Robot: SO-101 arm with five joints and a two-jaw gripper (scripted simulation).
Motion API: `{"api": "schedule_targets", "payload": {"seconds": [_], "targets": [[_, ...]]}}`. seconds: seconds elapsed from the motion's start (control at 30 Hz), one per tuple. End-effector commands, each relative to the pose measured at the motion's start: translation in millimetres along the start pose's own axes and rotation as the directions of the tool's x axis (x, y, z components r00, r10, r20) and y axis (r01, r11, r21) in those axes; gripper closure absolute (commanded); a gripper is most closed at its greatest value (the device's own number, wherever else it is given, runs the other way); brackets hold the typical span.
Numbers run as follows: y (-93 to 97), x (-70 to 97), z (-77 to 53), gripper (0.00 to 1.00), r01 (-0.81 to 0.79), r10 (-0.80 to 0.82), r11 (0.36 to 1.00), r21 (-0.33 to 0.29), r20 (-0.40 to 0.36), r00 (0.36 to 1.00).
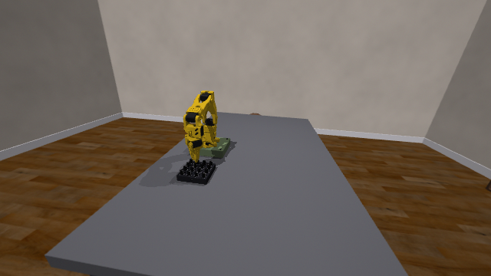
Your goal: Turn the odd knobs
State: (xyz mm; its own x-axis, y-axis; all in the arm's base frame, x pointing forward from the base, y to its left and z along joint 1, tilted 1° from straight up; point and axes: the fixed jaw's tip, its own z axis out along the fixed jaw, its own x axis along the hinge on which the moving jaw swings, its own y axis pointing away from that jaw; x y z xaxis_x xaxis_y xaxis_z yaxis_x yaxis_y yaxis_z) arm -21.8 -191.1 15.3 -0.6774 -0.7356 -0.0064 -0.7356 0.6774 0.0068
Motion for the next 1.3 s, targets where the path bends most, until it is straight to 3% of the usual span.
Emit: {"api": "schedule_targets", "payload": {"seconds": [0.0, 0.8, 1.27], "targets": [[-1.4, -1.0, -0.5, 0.90, 0.005, -0.005, 1.000, -0.002, 0.005, 1.000], [-1.3, -1.0, 21.1, 0.90, 0.005, -0.005, 1.000, -0.002, 0.005, 1.000], [-0.8, -1.5, 23.4, 0.90, 0.005, -0.005, 1.000, -0.002, 0.005, 1.000]]}}
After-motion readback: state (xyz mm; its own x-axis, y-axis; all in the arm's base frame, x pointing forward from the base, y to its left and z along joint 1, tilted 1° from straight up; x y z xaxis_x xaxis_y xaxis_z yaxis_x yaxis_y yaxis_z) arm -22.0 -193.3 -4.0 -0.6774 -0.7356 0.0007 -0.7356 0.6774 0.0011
